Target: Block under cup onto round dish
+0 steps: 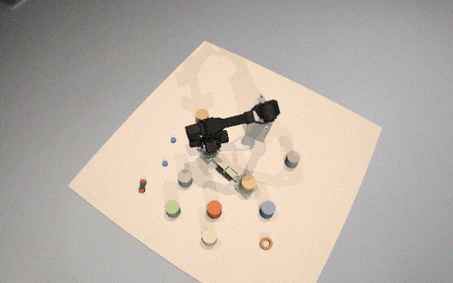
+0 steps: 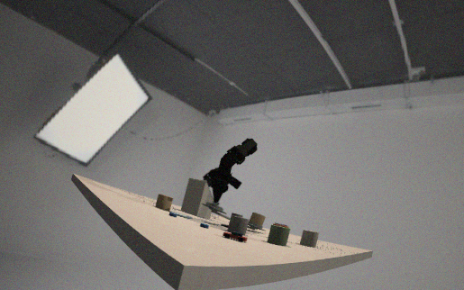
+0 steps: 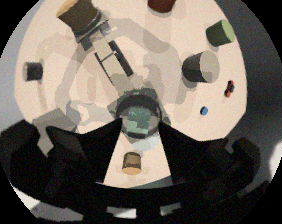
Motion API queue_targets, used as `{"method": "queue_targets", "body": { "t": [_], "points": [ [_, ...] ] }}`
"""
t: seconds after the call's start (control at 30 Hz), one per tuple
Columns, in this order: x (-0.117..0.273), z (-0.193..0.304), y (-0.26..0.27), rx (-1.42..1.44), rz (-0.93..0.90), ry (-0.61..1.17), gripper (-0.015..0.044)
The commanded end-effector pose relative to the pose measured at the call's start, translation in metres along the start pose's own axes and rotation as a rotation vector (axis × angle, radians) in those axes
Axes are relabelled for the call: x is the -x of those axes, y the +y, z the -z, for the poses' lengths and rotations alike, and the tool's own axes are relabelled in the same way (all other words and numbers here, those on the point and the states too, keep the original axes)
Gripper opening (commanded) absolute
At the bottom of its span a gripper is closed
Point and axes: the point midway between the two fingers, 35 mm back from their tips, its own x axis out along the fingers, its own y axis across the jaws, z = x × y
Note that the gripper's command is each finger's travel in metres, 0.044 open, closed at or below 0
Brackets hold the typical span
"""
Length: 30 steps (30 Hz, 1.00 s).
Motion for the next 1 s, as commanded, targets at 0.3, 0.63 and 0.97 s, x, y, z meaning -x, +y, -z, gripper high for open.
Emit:
{"method": "queue_targets", "body": {
  "t": [0.3,0.63,0.97],
  "points": [
    [-0.017,0.001,0.003,-0.007,-0.007,-0.003,0.0208],
    [-0.017,0.001,0.003,-0.007,-0.007,-0.003,0.0121],
    [0.034,0.000,-0.002,-0.007,-0.003,0.000,0.0000]
  ]
}}
